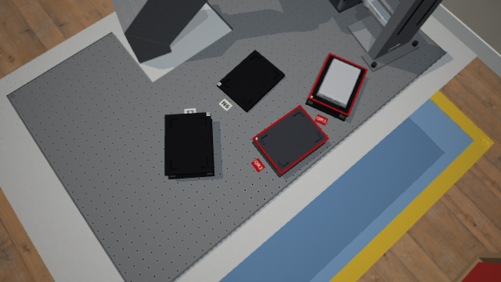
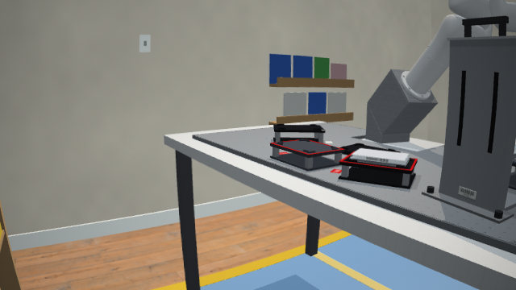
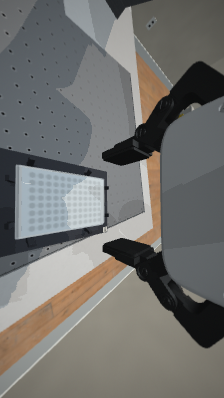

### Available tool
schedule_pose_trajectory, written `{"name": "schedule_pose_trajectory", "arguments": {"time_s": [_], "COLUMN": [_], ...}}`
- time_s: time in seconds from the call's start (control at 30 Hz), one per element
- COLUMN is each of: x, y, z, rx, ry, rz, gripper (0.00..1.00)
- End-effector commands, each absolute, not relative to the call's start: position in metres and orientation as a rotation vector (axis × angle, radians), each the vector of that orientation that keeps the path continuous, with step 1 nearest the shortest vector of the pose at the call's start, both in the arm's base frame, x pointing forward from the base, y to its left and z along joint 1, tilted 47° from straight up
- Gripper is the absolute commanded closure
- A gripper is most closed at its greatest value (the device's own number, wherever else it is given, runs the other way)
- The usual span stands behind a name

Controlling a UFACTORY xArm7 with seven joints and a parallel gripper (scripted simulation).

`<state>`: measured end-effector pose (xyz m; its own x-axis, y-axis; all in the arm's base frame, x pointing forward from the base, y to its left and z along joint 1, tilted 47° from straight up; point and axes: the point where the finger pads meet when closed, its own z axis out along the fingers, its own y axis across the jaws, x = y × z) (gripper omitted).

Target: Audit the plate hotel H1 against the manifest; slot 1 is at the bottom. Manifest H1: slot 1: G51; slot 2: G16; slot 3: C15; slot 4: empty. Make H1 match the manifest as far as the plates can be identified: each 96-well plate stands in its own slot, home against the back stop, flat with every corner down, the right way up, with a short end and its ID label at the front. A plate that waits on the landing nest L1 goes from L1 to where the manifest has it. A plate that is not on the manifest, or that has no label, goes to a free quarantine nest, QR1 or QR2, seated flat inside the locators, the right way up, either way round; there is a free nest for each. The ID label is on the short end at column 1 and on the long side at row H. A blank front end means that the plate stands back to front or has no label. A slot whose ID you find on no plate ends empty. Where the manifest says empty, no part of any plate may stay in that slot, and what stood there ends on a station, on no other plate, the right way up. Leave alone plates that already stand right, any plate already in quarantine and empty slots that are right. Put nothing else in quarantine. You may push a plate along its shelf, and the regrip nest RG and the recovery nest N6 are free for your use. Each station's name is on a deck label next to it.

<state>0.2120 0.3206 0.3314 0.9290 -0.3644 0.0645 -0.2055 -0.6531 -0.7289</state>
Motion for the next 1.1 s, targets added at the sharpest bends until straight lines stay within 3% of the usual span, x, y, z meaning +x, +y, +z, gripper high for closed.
{"name": "schedule_pose_trajectory", "arguments": {"time_s": [0.0, 1.07], "x": [0.211, 0.200], "y": [0.319, 0.295], "z": [0.334, 0.359], "rx": [-2.299, -2.298], "ry": [0.401, 0.401], "rz": [-0.263, -0.263], "gripper": [0.00, 0.00]}}
